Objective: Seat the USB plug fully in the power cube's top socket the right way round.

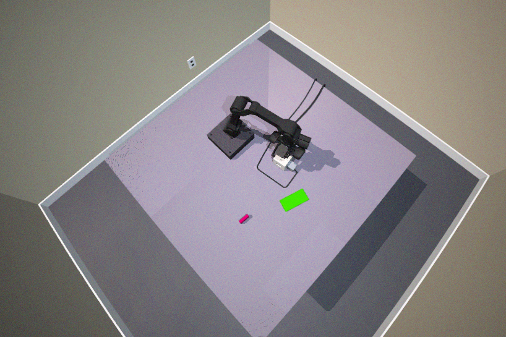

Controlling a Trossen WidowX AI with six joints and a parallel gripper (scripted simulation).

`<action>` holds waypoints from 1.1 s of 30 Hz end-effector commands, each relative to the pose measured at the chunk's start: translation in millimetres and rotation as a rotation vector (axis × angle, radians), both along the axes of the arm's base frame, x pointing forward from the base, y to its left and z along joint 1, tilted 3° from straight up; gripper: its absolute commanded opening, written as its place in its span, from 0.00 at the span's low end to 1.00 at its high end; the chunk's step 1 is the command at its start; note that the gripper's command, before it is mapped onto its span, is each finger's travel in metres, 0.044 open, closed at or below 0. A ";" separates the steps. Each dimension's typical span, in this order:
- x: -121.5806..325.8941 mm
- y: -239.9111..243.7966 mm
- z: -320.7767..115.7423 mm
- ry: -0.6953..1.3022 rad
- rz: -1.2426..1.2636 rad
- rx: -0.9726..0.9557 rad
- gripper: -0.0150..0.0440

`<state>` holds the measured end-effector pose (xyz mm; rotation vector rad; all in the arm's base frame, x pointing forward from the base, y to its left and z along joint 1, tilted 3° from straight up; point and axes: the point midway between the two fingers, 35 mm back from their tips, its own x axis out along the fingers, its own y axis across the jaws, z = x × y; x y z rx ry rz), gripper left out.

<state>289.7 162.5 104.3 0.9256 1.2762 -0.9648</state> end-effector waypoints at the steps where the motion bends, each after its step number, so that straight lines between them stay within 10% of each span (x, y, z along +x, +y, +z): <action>1: 0.7 -0.6 -0.9 -0.003 -0.007 -0.003 0.25; 33: 0.8 -0.8 -4.7 -0.003 -0.007 -0.003 0.25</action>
